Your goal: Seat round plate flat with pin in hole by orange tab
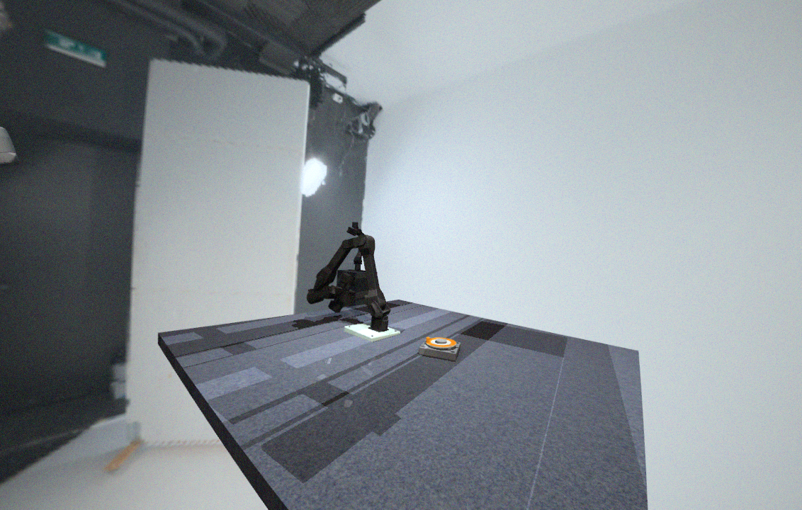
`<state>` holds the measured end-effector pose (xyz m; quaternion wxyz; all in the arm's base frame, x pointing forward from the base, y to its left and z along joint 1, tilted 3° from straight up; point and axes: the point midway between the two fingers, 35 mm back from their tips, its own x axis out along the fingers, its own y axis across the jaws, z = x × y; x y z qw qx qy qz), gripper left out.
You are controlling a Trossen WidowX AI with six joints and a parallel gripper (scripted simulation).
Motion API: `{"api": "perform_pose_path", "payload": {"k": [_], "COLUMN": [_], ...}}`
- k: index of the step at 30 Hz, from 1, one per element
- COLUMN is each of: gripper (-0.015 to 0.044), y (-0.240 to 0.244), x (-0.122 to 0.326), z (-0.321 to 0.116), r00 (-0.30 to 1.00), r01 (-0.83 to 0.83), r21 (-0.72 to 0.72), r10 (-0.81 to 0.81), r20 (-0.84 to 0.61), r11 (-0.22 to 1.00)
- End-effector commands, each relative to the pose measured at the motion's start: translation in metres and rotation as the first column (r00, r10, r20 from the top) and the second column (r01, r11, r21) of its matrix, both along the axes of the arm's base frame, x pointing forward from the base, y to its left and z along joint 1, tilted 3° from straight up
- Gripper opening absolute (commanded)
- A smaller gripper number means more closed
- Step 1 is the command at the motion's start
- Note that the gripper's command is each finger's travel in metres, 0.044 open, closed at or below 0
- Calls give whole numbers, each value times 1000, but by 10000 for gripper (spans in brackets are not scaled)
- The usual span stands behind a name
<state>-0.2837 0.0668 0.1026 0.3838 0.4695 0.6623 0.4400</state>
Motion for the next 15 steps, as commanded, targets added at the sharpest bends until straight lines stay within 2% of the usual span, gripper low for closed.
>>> {"api": "perform_pose_path", "payload": {"k": [1,3,8,11,15], "gripper": [374,321,190,111,6], "y": [-1,-12,-85,-103,-159], "x": [0,0,2,6,25], "z": [-1,-11,-17,-22,-25], "r00": [1000,1000,979,970,932], "r01": [1,0,-171,-198,-316], "r21": [-9,-79,-265,-324,-462], "r10": [-1,3,132,138,180], "r20": [5,29,-158,-199,-314], "r11": [1000,997,949,925,829]}}
